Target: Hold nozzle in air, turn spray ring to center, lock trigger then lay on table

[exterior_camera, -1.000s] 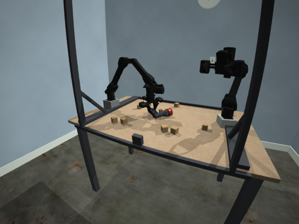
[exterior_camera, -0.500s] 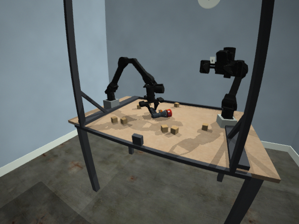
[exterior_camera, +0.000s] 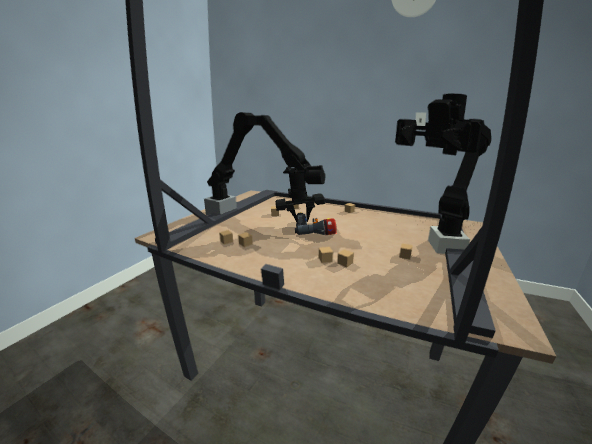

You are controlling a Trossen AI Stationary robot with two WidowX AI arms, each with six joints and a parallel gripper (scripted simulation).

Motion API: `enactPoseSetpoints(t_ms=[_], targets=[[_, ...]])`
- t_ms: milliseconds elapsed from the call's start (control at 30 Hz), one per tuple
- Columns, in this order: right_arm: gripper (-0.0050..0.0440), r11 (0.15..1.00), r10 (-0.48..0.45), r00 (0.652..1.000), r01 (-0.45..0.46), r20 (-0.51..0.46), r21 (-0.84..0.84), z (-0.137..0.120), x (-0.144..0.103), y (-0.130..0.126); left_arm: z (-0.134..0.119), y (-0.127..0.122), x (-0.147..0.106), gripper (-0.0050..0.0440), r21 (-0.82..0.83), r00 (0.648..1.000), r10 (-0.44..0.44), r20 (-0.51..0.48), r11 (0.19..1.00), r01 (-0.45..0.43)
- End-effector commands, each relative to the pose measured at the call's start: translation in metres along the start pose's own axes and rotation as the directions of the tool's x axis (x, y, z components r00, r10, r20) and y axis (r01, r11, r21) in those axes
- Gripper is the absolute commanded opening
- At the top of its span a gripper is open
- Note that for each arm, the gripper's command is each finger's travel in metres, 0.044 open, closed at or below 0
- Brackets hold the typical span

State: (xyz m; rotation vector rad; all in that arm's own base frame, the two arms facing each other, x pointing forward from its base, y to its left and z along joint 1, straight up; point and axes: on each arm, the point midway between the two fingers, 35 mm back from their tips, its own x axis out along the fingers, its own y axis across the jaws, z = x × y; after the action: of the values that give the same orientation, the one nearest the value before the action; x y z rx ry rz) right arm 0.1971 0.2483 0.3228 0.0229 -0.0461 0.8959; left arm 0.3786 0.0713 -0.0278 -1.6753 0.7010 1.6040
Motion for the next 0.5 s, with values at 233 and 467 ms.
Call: enactPoseSetpoints(t_ms=[233, 467], targets=[[0.0415, 1.000, -0.003, 1.000, 0.003, 0.022, 0.003, 0.0091, -0.0009, -0.0003, -0.0028, -0.0071, -0.0119, 0.0165, 0.194, 0.998, -0.032, -0.049, 0.980, 0.041], [0.0415, 1.000, -0.003, 1.000, 0.003, 0.022, 0.003, 0.0091, -0.0009, -0.0003, -0.0026, -0.0074, -0.0119, 0.0165, 0.275, 0.998, -0.032, -0.058, 0.960, 0.046]])
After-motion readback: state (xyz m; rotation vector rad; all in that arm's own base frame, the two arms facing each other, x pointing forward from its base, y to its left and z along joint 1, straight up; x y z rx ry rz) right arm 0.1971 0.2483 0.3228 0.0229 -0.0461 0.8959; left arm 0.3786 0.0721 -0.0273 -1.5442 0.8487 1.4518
